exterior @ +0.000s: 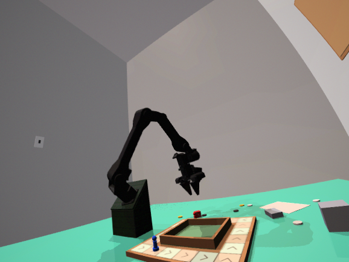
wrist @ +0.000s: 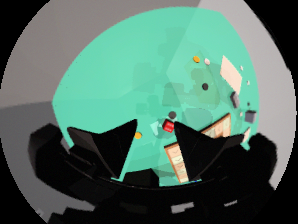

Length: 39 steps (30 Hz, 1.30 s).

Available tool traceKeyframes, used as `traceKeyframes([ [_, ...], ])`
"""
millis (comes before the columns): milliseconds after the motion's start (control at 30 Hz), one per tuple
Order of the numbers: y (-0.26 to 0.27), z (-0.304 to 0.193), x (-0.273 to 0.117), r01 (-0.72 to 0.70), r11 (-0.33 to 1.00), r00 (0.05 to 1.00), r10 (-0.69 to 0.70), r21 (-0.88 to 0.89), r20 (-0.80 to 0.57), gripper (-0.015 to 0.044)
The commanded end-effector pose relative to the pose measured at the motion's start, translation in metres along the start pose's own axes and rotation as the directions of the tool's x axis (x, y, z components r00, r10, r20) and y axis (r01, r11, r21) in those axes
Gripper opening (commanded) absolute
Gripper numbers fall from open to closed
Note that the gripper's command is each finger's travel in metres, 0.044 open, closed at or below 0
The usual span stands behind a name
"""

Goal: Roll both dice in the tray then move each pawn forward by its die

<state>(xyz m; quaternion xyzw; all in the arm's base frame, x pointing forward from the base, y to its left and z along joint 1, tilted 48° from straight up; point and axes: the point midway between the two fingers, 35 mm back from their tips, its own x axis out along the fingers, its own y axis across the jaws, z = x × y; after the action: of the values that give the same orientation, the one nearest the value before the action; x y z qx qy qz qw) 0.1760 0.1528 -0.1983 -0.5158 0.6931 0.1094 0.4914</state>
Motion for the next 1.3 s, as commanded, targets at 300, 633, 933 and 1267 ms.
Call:
traceKeyframes([
  [300,-0.042,-0.032,0.029,0.076,0.930,0.983,-0.010,0.358,-0.183,0.0275],
  [633,-0.042,-0.036,0.045,0.077,0.930,0.983,-0.010,0.359,-0.184,0.0275],
  [933,-0.043,-0.038,0.059,0.077,0.930,0.983,-0.011,0.359,-0.184,0.0275],
  [1267,-0.043,-0.041,0.075,0.078,0.930,0.983,-0.011,0.359,-0.185,0.0275],
])
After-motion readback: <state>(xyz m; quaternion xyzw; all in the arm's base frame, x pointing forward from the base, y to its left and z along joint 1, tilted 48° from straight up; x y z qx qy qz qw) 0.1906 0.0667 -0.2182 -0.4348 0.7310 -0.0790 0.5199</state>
